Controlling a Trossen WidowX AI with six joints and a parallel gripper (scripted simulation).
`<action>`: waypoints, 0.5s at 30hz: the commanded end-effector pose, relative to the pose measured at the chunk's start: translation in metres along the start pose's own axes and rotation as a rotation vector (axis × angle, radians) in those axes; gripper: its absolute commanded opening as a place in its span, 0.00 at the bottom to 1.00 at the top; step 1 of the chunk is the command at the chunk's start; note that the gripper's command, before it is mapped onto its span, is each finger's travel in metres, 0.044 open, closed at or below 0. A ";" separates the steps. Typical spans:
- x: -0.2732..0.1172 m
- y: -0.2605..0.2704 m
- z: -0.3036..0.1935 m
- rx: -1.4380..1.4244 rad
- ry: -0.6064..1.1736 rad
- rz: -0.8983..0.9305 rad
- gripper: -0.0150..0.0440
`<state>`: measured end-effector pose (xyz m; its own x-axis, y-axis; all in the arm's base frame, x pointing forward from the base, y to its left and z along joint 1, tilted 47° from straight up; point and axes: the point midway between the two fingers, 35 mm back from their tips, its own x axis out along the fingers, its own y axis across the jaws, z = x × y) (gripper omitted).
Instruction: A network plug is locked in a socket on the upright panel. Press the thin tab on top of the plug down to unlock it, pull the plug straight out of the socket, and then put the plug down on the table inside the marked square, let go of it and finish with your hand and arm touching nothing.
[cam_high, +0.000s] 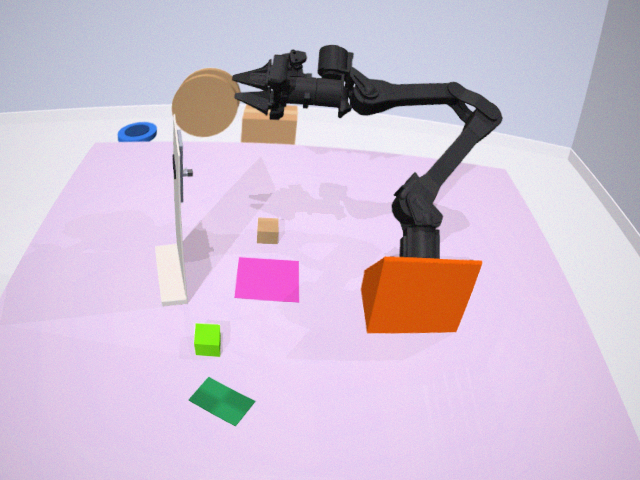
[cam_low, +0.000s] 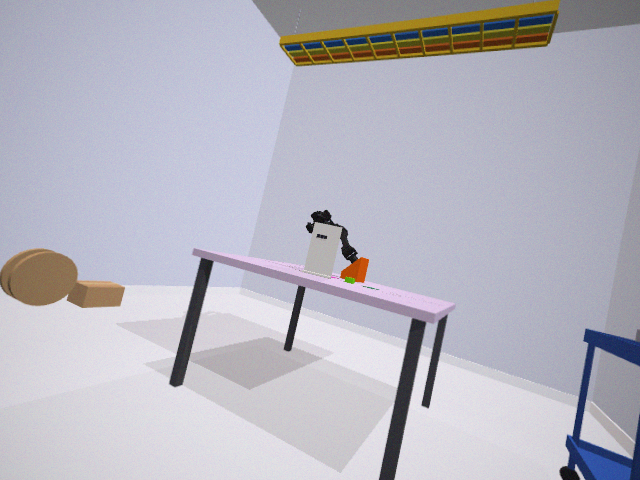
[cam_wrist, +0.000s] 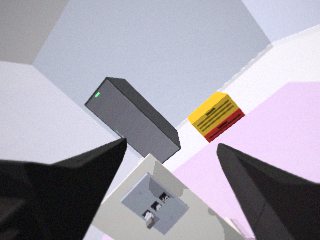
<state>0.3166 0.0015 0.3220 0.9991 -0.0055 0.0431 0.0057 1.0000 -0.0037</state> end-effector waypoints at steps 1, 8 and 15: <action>0.000 0.000 -0.001 0.003 0.004 0.002 0.89; -0.005 -0.005 -0.046 0.142 0.151 0.080 0.58; -0.018 -0.009 -0.092 0.345 0.316 0.144 0.52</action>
<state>0.3094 -0.0065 0.2529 0.9760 0.1322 -0.1730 -0.0893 0.9678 0.2354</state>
